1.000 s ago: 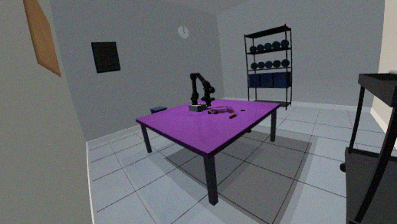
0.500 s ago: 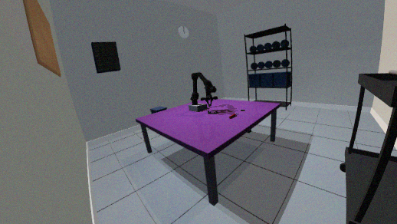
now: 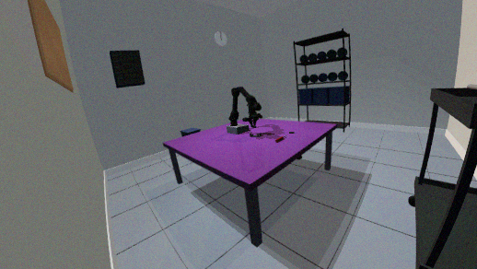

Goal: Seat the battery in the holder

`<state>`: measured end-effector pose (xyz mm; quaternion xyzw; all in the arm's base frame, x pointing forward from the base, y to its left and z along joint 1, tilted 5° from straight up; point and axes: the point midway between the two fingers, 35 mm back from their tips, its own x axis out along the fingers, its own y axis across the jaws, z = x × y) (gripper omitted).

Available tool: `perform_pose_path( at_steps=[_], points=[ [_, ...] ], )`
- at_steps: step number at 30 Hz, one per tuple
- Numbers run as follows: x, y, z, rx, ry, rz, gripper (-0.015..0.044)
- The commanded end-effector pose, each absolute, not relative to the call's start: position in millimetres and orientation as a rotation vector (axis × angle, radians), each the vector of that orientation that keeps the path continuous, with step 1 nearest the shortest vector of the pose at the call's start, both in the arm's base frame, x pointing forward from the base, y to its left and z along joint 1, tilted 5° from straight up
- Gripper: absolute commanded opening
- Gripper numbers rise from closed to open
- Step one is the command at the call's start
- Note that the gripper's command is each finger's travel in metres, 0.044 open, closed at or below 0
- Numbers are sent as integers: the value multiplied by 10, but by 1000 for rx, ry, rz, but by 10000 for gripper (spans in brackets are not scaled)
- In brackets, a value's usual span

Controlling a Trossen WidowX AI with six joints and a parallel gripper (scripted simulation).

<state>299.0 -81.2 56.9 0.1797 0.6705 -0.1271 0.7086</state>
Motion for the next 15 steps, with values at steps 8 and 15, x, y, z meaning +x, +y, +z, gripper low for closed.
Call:
perform_pose_path(
  at_steps=[8,15],
  points=[
    [3180,-978,577,15,1505,82,67],
    [3258,-1056,584,-157,1489,233,67]
  ],
)
